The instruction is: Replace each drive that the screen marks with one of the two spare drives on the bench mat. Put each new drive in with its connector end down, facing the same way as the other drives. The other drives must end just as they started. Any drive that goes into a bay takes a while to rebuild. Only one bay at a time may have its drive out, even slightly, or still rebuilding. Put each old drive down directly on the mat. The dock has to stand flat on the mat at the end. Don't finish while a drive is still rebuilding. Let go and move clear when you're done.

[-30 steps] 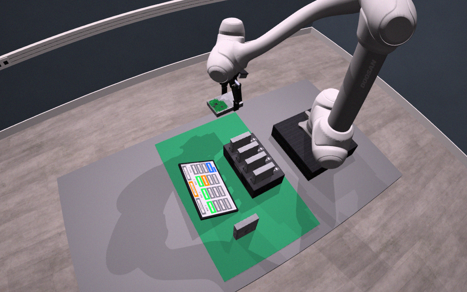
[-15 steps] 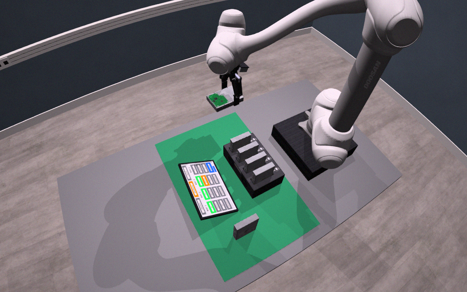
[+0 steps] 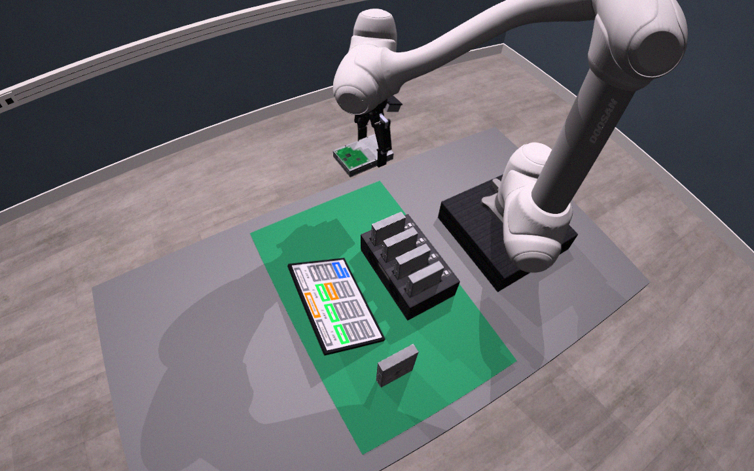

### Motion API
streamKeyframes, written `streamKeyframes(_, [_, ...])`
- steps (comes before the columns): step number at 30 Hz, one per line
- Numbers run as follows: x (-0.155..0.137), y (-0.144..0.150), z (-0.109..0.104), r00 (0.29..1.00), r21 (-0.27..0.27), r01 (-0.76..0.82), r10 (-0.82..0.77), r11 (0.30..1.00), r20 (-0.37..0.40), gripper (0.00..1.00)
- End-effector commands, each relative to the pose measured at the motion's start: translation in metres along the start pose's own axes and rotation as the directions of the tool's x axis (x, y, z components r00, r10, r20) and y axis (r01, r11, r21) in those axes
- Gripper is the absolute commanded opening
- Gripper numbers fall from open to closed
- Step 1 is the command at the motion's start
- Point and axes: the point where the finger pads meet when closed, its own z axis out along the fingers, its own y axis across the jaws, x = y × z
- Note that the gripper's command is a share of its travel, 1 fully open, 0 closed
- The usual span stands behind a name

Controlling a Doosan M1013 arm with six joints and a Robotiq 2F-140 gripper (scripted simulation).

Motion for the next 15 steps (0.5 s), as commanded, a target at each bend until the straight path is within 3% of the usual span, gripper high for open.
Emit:
streamKeyframes(1, [-0.0004,-0.0002,-0.0012,1.000,0.001,0.000,0.000,1.000,0.001,0.10])
streamKeyframes(15, [-0.0004,-0.0002,-0.0018,0.999,0.000,-0.036,0.036,0.999,0.001,0.10])
